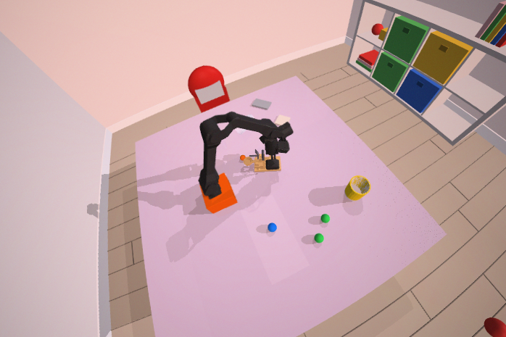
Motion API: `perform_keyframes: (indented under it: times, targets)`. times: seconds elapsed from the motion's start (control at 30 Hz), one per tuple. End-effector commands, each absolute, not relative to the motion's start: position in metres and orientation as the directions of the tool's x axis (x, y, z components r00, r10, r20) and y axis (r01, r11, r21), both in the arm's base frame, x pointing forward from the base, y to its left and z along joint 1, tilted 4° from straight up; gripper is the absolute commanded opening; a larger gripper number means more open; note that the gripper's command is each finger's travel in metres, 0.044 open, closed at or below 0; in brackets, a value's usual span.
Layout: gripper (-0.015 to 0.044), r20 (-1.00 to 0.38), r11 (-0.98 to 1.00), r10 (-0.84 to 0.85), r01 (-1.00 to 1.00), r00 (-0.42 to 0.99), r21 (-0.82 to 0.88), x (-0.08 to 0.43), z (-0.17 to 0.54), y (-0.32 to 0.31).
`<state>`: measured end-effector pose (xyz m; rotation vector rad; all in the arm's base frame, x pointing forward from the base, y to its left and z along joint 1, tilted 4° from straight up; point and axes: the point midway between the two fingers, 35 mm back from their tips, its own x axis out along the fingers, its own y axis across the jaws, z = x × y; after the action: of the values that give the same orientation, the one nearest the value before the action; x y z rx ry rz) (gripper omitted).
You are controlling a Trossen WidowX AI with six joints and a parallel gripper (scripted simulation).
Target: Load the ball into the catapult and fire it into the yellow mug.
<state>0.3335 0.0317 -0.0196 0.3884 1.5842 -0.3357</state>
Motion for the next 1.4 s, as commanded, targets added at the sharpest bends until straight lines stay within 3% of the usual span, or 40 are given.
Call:
perform_keyframes:
  times: [0.0, 0.3, 0.67, 0.87, 1.0, 1.2, 1.37]
  targets:
    - [0.0440, -0.999, 0.896, 0.039, 0.443, -0.038, 0.018, 0.333, -0.027, 0.032]
    - [0.0440, -0.999, 0.896, 0.039, 0.443, -0.038, 0.018, 0.331, -0.039, 0.032]
    - [0.0151, -0.998, 0.897, 0.042, 0.442, -0.037, 0.021, 0.332, -0.035, 0.032]
    - [0.0111, -0.998, 0.897, 0.042, 0.442, -0.037, 0.021, 0.332, -0.035, 0.032]
    - [0.0006, -0.998, 0.897, 0.041, 0.442, -0.037, 0.020, 0.334, 0.003, 0.030]
    - [0.0000, -0.999, 0.893, 0.039, 0.449, -0.036, 0.019, 0.338, 0.014, 0.020]
    - [0.0000, -0.999, 0.864, 0.031, 0.503, -0.034, 0.010, 0.354, 0.011, -0.062]
